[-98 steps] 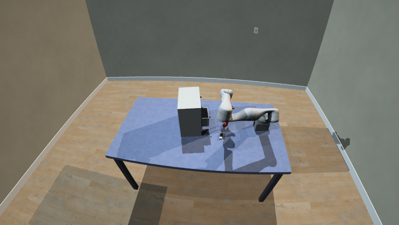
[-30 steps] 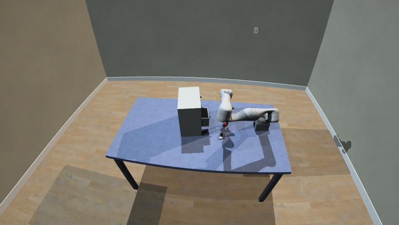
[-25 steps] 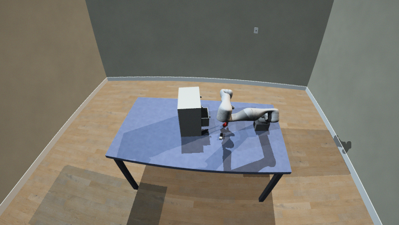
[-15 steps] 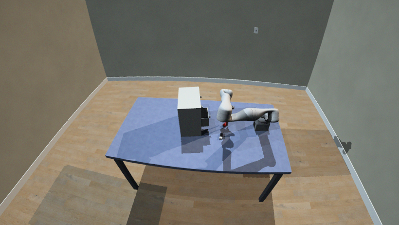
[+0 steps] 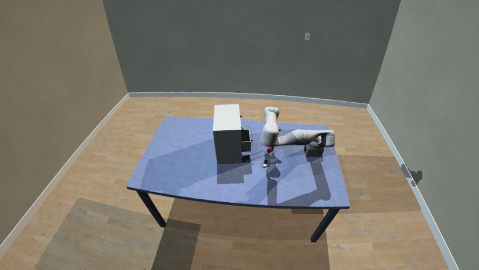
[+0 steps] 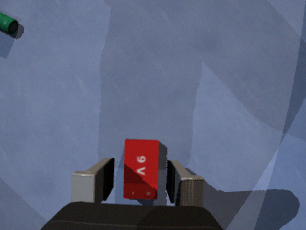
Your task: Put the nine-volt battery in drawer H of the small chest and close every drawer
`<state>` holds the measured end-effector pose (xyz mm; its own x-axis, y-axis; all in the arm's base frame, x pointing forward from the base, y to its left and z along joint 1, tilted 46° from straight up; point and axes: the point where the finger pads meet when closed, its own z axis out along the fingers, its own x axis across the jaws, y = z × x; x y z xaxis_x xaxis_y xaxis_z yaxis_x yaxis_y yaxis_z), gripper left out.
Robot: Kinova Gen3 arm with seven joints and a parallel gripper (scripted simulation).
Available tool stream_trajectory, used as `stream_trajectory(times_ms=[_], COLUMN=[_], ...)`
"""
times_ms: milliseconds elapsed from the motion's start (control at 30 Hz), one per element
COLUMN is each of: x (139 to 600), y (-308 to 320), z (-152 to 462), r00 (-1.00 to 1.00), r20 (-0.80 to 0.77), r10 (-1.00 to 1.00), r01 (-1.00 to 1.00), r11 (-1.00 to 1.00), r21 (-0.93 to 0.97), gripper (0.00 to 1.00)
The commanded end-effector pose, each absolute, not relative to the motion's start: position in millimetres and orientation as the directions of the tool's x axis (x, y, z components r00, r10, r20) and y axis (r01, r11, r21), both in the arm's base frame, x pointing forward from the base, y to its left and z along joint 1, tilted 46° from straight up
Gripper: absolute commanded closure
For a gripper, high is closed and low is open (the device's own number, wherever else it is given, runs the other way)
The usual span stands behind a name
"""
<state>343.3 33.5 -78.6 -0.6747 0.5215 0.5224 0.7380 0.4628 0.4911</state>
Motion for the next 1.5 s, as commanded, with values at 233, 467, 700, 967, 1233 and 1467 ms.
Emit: stream_trajectory(times_ms=[233, 467, 700, 967, 1233, 1467], x=[344, 344, 344, 344, 344, 344], y=[41, 48, 50, 50, 50, 50], z=[-90, -97, -98, -98, -98, -98], r00=[-0.683, -0.679, -0.678, -0.678, -0.678, -0.678], r20=[0.514, 0.517, 0.517, 0.517, 0.517, 0.517], r10=[0.520, 0.522, 0.522, 0.522, 0.522, 0.522], r01=[0.731, 0.734, 0.735, 0.735, 0.735, 0.735], r11=[0.471, 0.468, 0.468, 0.468, 0.468, 0.468], r21=[0.494, 0.492, 0.491, 0.491, 0.491, 0.491], gripper=[0.19, 0.19, 0.19, 0.19, 0.19, 0.49])
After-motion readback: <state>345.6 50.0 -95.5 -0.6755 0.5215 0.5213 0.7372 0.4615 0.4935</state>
